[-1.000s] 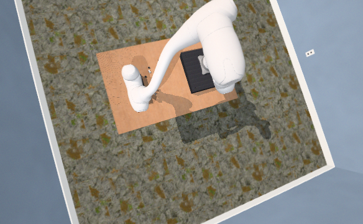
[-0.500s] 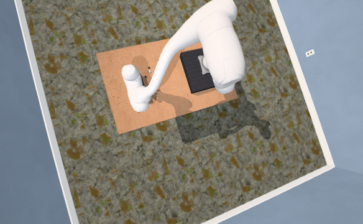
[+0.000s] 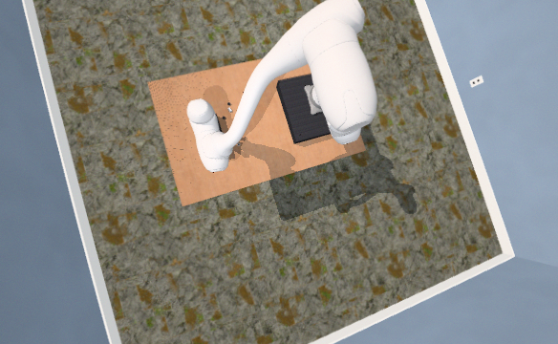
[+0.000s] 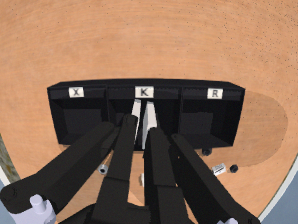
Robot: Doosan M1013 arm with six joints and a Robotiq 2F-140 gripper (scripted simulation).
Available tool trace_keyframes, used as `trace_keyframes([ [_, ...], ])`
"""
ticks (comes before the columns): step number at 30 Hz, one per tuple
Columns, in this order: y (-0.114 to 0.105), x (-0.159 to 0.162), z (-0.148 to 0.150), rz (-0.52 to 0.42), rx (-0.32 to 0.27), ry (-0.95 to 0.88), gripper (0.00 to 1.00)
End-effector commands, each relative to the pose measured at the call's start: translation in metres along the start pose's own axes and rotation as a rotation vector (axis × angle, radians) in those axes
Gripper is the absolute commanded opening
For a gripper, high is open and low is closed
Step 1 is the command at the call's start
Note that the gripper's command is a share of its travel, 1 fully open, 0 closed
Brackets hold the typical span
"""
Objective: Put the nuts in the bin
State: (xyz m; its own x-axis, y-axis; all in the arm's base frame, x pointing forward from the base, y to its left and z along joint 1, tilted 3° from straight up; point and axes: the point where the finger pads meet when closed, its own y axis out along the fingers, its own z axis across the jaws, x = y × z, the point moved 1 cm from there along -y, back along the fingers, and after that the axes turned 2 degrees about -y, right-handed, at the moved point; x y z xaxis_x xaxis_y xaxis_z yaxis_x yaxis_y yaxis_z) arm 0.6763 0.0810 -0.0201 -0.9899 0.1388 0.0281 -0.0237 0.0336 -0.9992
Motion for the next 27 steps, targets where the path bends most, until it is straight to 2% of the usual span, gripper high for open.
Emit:
trace_keyframes([
  [1,0.004,0.005,-0.002,-0.007,-0.002,0.0,0.05],
  [15,0.004,0.005,-0.002,-0.007,-0.002,0.0,0.05],
  [27,-0.009,0.005,-0.002,-0.007,-0.002,0.0,0.05],
])
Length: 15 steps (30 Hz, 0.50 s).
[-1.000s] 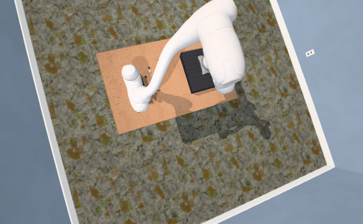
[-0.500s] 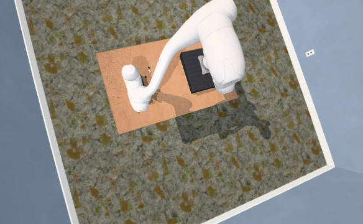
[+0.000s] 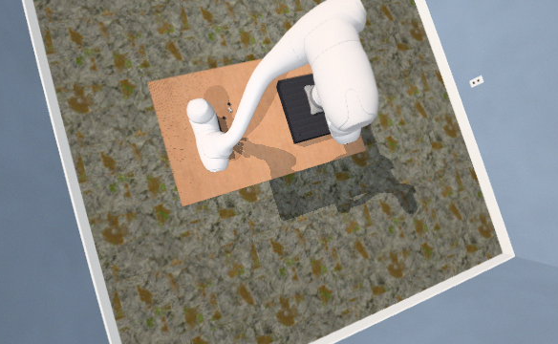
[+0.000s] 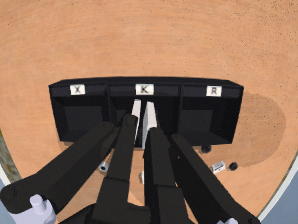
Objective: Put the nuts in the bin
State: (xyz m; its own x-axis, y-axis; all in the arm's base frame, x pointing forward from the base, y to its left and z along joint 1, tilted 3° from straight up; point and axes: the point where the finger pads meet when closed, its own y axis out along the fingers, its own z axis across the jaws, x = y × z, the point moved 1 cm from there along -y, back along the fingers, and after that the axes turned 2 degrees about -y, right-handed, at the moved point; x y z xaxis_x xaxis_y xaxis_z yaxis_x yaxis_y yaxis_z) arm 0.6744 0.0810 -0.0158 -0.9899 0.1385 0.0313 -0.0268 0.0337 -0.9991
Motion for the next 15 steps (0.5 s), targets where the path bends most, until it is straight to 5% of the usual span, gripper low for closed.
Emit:
trace_keyframes([
  [1,-0.006,0.003,-0.002,-0.004,-0.002,0.0,0.05],
  [15,-0.021,0.003,-0.002,-0.004,-0.002,0.0,0.05],
])
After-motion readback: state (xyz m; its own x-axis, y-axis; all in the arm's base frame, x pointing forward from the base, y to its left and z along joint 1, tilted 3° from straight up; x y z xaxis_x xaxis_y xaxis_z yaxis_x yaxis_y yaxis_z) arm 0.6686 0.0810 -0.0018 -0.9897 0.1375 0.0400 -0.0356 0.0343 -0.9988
